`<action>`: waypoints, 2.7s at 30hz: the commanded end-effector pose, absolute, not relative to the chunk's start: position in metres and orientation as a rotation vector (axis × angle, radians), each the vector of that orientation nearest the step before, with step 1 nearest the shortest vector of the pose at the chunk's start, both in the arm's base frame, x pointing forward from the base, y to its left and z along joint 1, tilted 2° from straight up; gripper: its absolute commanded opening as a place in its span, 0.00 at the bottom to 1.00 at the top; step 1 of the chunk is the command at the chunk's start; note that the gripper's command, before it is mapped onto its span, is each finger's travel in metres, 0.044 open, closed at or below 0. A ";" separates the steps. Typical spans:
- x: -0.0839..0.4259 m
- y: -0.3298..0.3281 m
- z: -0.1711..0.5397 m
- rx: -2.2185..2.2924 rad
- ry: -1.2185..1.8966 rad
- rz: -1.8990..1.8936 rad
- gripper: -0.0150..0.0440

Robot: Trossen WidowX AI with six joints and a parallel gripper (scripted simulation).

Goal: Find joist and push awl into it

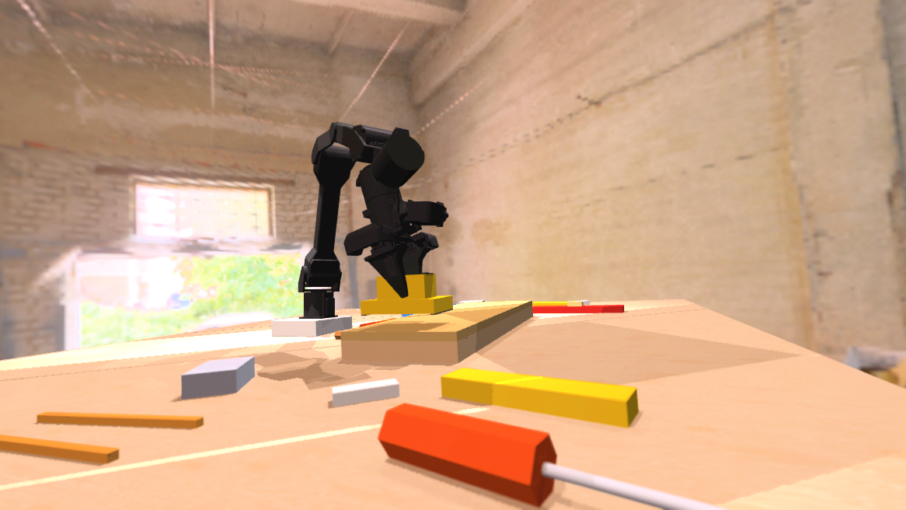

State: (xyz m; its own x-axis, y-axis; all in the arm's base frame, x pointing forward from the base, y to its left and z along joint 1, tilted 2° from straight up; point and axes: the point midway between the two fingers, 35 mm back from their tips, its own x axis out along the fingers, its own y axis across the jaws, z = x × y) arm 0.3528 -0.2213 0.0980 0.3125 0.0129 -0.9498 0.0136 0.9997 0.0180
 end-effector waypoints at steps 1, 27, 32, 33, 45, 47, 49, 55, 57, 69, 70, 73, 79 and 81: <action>0.355 -0.221 0.096 0.022 1.245 -0.001 0.25; 0.356 -0.185 0.077 0.025 1.245 0.002 0.25; 0.356 -0.170 0.077 0.027 1.245 0.003 0.25; 0.356 -0.167 0.078 0.027 1.245 0.003 0.25; 0.357 -0.130 0.078 0.030 1.244 0.005 0.25; 0.357 -0.123 0.078 0.031 1.244 0.006 0.25; 0.357 -0.117 0.078 0.031 1.244 0.006 0.25; 0.357 -0.099 0.079 0.033 1.244 0.007 0.25; 0.358 -0.092 0.079 0.034 1.244 0.008 0.25; 0.358 -0.055 0.080 0.037 1.244 0.010 0.25; 0.358 -0.052 0.080 0.037 1.244 0.011 0.25; 0.359 -0.043 0.081 0.038 1.244 0.011 0.25; 0.359 -0.024 0.081 0.040 1.243 0.012 0.25; 0.359 -0.018 0.081 0.040 1.243 0.013 0.25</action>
State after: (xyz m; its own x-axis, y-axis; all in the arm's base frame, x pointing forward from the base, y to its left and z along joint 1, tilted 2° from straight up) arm 0.3591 -0.0315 0.0814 0.3208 0.0198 -0.9469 0.0192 0.9994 0.0273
